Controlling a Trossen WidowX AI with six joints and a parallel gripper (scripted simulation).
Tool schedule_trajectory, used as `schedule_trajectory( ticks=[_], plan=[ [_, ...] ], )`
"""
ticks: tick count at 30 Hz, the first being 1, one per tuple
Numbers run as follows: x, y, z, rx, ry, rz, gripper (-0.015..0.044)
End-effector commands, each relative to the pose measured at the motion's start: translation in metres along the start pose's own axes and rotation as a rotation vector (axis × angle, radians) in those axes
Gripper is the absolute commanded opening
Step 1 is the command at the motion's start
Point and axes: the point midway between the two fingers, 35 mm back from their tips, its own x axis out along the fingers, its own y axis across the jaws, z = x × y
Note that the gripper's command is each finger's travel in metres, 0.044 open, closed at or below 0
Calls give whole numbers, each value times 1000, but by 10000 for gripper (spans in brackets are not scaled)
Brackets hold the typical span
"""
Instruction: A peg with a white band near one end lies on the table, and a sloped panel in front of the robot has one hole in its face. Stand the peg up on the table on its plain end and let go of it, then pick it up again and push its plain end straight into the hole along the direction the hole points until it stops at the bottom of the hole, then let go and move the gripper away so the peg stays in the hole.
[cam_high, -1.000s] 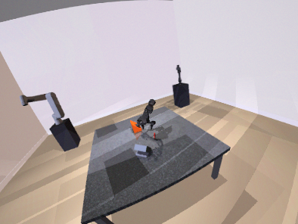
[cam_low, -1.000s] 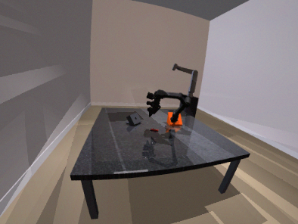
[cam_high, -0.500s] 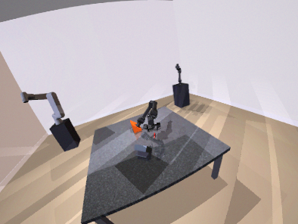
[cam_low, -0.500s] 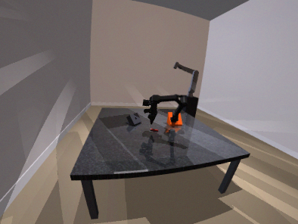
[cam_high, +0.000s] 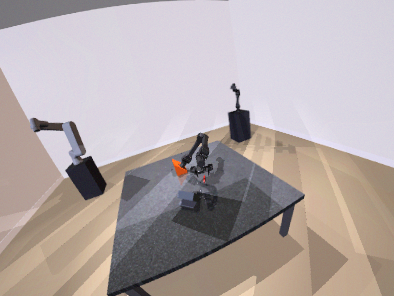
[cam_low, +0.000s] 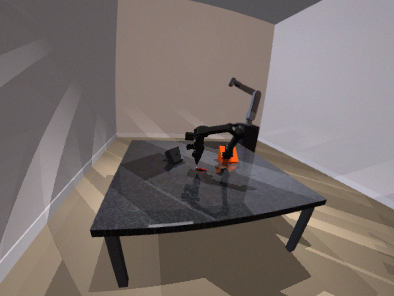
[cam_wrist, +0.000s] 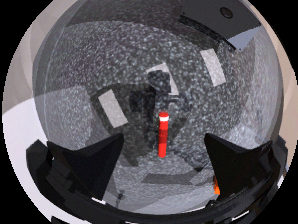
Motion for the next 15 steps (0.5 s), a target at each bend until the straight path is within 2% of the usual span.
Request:
schedule_trajectory(
  ticks=[1,15],
  plan=[
    [7,0,-1,7,5,4,440],
    [30,0,-1,7,5,5,440]
  ],
)
